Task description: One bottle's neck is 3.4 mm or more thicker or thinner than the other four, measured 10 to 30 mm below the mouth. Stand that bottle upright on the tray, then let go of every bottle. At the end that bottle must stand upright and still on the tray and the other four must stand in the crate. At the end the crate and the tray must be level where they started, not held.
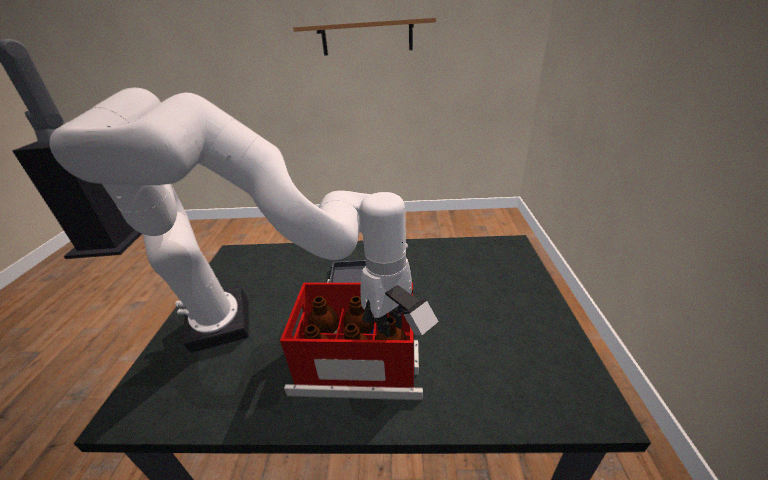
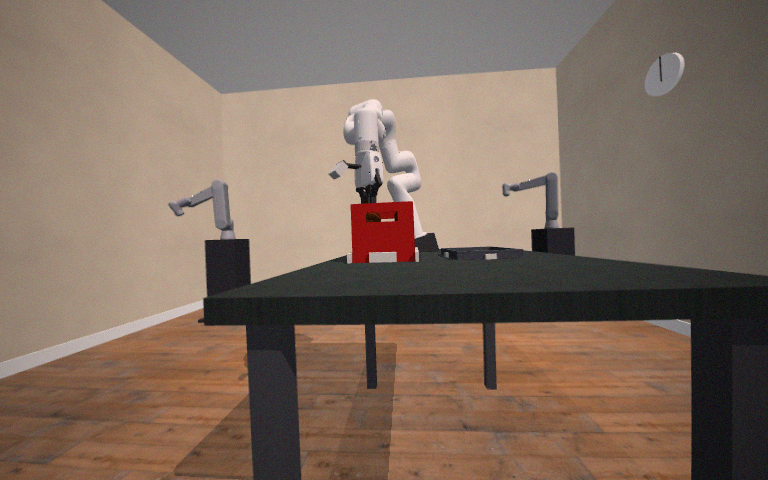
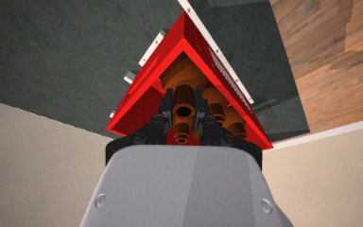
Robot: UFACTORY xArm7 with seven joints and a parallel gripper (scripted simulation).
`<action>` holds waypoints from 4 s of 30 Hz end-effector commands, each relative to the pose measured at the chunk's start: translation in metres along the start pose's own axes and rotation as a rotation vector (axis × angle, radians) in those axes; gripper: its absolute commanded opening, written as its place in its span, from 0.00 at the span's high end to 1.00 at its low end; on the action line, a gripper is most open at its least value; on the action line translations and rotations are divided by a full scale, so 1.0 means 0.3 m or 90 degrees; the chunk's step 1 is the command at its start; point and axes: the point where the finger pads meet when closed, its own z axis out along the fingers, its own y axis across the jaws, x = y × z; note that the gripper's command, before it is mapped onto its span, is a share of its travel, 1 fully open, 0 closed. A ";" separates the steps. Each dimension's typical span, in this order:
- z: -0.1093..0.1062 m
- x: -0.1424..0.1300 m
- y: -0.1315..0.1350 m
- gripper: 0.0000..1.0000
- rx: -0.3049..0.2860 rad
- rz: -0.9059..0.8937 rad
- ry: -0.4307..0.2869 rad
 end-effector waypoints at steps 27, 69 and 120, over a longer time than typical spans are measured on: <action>-0.053 0.001 -0.008 1.00 0.002 0.000 0.002; -0.113 0.001 -0.008 1.00 0.002 0.000 0.002; -0.188 0.000 -0.008 1.00 0.002 0.000 0.002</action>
